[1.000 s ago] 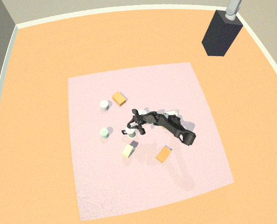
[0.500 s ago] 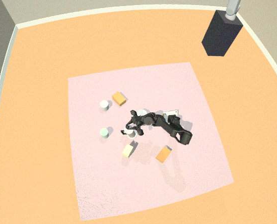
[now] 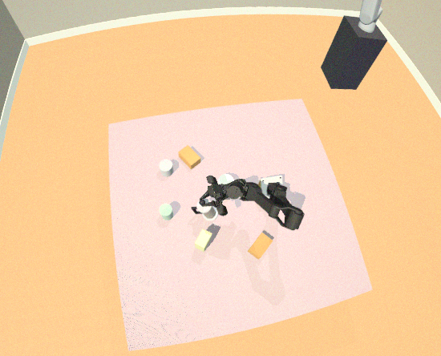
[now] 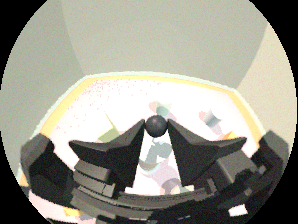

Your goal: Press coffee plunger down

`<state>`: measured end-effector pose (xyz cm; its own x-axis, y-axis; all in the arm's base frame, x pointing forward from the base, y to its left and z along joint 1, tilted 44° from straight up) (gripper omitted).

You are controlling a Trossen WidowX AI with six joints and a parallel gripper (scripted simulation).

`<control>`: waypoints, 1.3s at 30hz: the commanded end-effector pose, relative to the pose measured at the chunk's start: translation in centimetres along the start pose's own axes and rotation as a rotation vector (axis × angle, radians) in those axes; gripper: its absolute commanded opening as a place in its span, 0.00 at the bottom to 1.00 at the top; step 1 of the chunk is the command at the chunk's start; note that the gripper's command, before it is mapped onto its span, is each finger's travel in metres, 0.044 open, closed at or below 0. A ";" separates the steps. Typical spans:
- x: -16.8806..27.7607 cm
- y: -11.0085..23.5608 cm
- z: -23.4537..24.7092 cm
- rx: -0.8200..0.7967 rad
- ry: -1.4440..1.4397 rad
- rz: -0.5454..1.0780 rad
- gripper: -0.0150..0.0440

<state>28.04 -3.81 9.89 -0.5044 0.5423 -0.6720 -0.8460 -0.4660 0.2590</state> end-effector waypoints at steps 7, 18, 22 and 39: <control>0.8 -0.6 -0.1 -0.011 -0.033 0.045 0.46; 0.7 -0.7 -0.2 -0.011 -0.033 0.045 0.46; 0.7 -0.8 -0.3 -0.011 -0.033 0.045 0.46; 0.6 -1.0 -0.4 -0.011 -0.033 0.045 0.46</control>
<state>28.71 -3.58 9.32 -0.5288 0.5427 -0.6526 -0.8316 -0.4852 0.2703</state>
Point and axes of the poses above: the point midway between the two fingers, 35 mm back from their tips, its own y axis back along the fingers, its own z axis across the jaws, x = y × z, the point moved 8 cm from there along y, back along the fingers, and after that the axes turned 3 degrees about -y, right-handed, at the moved point
